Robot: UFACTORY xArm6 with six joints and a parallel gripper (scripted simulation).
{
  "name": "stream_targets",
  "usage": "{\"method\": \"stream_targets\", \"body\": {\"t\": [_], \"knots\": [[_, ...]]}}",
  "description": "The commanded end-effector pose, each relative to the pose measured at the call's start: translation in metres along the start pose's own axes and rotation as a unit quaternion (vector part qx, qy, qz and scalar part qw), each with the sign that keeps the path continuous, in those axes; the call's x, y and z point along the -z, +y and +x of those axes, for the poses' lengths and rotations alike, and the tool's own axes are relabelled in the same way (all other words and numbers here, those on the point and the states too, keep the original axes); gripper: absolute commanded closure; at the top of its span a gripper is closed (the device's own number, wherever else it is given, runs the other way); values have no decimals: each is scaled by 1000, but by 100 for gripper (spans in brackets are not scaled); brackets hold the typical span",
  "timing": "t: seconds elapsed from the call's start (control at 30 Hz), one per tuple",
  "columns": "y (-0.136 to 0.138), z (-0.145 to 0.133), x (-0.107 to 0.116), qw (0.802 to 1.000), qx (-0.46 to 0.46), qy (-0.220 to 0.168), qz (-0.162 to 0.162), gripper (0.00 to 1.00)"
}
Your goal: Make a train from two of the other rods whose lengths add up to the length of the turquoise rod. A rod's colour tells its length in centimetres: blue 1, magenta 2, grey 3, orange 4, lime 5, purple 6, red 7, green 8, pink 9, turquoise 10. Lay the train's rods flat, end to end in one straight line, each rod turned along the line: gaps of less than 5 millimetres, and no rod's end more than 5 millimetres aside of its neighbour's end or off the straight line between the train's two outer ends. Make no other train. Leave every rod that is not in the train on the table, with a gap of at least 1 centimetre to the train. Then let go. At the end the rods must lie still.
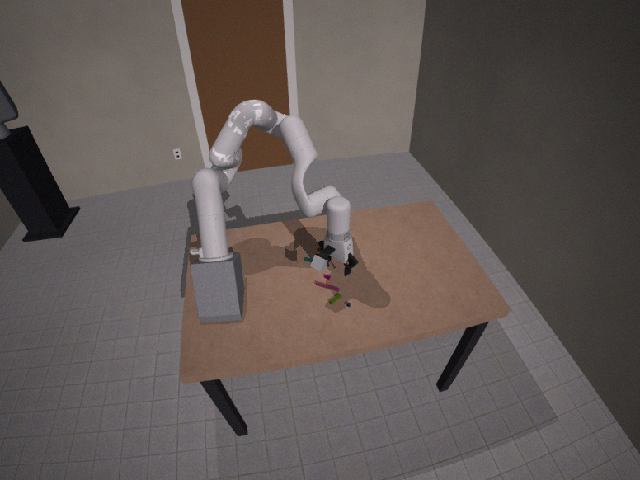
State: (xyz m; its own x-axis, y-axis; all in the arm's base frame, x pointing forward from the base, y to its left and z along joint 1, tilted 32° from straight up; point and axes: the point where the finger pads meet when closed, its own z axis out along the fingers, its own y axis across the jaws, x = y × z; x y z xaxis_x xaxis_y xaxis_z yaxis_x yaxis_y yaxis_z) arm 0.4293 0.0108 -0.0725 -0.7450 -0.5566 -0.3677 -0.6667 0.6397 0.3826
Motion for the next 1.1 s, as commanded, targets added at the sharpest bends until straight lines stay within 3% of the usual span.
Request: {"method": "stream_targets", "body": {"t": [0.0,0.23,0.5,0.57,0.63,0.73,1.07], "knots": [[-7,2,2,999,-39,2,0,0],[-32,14,4,981,-193,1,1,0],[-57,29,6,937,-349,1,1,0],[-57,29,6,937,-349,1,1,0],[-68,36,6,910,-414,1,1,0],[-74,40,7,893,-450,1,1,0],[-101,64,9,789,-614,1,1,0]]}}
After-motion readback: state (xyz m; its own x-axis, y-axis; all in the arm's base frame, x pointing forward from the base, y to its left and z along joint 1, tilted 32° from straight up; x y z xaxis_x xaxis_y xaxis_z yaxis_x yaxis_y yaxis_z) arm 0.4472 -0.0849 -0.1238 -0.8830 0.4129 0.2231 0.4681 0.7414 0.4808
